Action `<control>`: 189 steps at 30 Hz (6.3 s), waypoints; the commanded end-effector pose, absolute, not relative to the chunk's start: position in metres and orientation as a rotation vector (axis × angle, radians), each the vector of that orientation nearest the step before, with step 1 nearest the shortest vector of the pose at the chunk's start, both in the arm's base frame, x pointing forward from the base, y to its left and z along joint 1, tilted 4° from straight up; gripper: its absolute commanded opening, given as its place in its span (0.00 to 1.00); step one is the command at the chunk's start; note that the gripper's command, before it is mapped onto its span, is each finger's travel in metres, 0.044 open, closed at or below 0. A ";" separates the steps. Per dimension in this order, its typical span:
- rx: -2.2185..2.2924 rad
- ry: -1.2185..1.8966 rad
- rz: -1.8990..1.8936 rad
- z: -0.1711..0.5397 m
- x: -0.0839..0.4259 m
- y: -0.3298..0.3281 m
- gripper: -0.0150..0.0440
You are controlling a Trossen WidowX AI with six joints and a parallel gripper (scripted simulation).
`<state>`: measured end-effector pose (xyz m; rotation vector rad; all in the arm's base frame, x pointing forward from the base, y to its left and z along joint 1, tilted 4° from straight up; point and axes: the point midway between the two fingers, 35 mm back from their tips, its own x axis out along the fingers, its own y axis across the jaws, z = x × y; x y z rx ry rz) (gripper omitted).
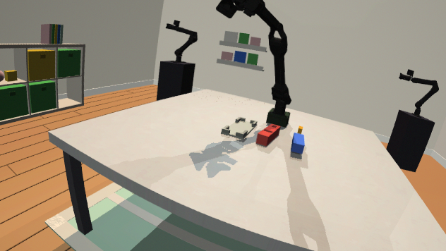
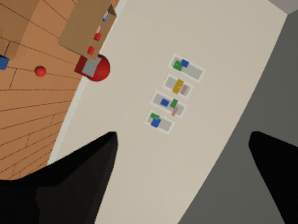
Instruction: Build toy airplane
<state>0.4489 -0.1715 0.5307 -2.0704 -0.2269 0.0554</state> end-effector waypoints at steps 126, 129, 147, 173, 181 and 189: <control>0.162 1.465 -0.144 0.045 0.287 -0.015 0.25; 0.162 1.465 -0.144 0.054 0.288 -0.015 0.25; 0.162 1.464 -0.144 0.109 0.282 -0.015 0.25; 0.139 1.468 -0.128 0.131 0.271 -0.040 0.25; 0.118 1.470 -0.113 0.119 0.268 -0.063 0.25; 0.097 1.472 -0.097 0.108 0.262 -0.087 0.25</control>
